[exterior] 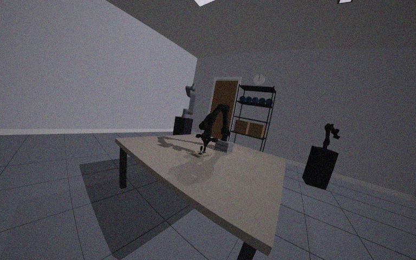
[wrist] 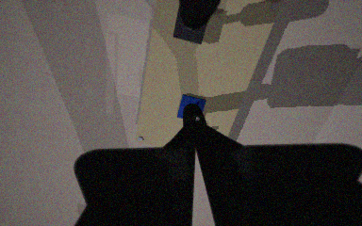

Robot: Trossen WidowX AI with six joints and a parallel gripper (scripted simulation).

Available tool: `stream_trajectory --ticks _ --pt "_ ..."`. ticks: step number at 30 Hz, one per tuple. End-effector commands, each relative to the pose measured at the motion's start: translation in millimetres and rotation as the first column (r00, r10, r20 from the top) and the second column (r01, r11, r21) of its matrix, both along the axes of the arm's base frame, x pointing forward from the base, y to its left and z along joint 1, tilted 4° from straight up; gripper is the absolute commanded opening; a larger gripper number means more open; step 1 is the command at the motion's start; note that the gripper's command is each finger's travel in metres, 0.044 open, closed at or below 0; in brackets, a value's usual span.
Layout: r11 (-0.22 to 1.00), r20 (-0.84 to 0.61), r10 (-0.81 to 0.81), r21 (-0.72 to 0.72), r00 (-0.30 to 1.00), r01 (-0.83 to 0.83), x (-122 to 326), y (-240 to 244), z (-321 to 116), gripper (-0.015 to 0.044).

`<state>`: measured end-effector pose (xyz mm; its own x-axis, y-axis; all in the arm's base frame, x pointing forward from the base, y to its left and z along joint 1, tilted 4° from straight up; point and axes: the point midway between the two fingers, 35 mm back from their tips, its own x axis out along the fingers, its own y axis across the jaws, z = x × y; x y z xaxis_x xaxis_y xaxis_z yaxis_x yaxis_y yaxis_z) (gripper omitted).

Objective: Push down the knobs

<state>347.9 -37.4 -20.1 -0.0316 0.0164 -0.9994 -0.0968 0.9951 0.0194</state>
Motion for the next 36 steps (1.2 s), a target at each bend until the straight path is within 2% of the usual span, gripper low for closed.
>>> stream_trajectory --ticks 1,24,36 --pt "1.000 -0.010 0.005 -0.003 1.000 -0.005 1.5 -0.7 -15.2 0.0000" --pt "1.000 -0.010 0.005 -0.003 1.000 -0.005 1.5 -0.7 -16.4 0.0000" --pt "1.000 -0.010 0.005 -0.003 1.000 -0.005 2.7 -1.0 -0.2 0.0000"
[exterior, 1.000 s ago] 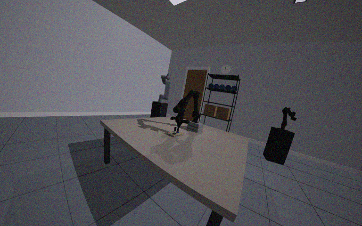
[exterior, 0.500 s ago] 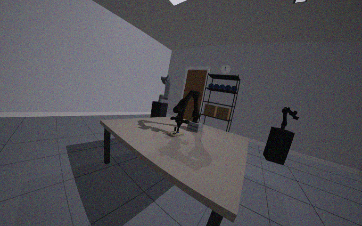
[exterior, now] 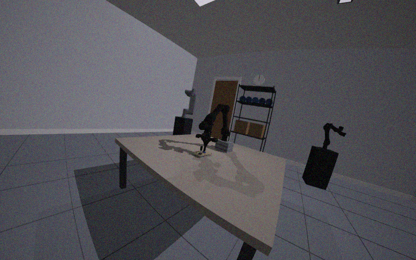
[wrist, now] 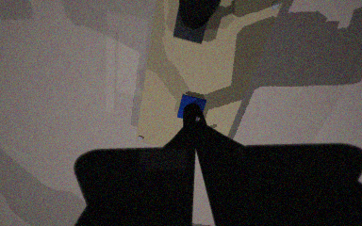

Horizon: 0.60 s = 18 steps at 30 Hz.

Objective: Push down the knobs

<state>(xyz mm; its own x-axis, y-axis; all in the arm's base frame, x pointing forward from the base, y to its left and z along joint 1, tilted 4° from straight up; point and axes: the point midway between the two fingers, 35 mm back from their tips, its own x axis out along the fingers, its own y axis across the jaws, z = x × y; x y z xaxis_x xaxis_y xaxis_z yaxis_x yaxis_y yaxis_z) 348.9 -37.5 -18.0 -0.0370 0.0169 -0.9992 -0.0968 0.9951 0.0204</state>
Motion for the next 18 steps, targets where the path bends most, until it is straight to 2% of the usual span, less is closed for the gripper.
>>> stream_trajectory --ticks 1,16,18 --pt "1.000 -0.004 0.005 -0.004 1.000 -0.005 1.8 -0.9 -0.7 0.0000" --pt "1.000 -0.004 0.005 -0.004 1.000 -0.005 2.3 -1.1 20.3 0.0000" --pt "1.000 -0.011 0.000 0.001 1.000 0.000 0.6 -0.2 14.6 0.0053"
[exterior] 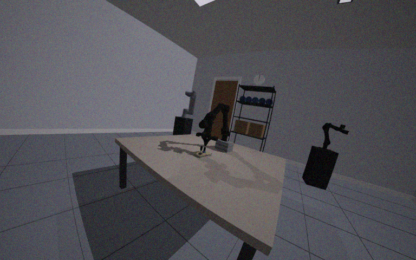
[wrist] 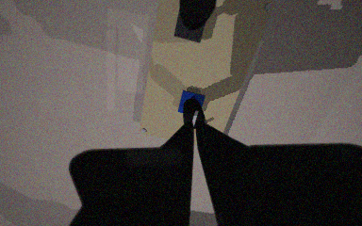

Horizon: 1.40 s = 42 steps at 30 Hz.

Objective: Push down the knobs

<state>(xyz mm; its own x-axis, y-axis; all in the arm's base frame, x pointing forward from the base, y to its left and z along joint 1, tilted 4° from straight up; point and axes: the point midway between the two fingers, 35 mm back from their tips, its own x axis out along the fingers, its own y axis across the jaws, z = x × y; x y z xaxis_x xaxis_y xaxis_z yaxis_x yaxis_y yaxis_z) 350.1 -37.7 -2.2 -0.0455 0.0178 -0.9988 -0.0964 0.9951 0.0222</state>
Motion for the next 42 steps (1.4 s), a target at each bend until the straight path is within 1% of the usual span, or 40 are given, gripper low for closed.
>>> stream_trajectory --ticks 1,6,11,14,20,27,34,42 --pt "1.000 -0.003 0.000 0.000 1.000 0.000 -0.6 0.1 -1.3 0.0079" --pt "1.000 -0.003 0.000 0.000 1.000 0.000 -0.6 0.1 -1.3 0.0210" --pt "0.996 -0.011 0.078 0.040 0.997 -0.077 -8.0 14.4 5.4 0.0079" --pt "0.999 -0.015 0.030 0.042 0.999 -0.030 -7.3 16.4 7.4 0.0000" --pt "0.985 -0.023 -0.170 0.026 0.985 0.171 -0.9 15.6 10.5 0.0000" --pt "0.915 -0.029 -0.402 0.006 0.915 0.402 6.6 14.7 14.3 0.0000" --pt "0.792 -0.029 -0.610 -0.013 0.792 0.610 14.0 13.9 18.2 0.0000" --pt "0.595 -0.023 -0.803 -0.033 0.595 0.803 22.1 13.1 22.7 0.0000"
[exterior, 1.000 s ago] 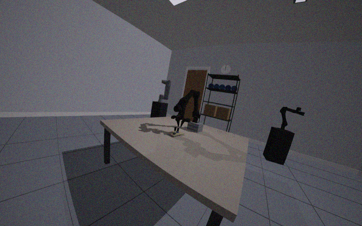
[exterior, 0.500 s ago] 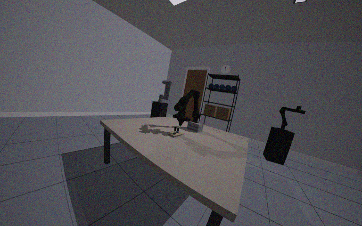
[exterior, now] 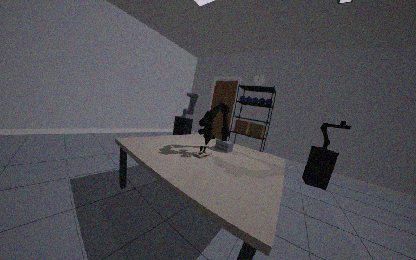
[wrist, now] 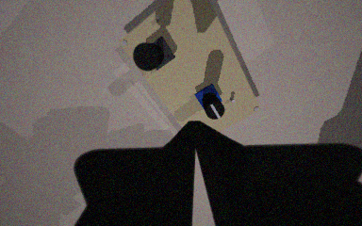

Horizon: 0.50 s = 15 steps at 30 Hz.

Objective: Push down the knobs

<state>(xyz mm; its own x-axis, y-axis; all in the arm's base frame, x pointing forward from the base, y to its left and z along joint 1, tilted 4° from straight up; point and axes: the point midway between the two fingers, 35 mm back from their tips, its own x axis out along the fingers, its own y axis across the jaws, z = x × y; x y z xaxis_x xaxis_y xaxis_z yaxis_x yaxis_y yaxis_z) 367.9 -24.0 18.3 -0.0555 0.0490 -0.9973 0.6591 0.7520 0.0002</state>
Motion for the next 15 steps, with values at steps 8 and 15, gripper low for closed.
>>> stream_trajectory --ticks 8,15 --pt "0.923 -0.008 -0.384 -0.030 0.923 0.383 12.1 -1.6 6.4 0.0000" --pt "0.804 -0.007 -0.594 -0.048 0.804 0.593 18.8 -2.4 10.1 0.0000"
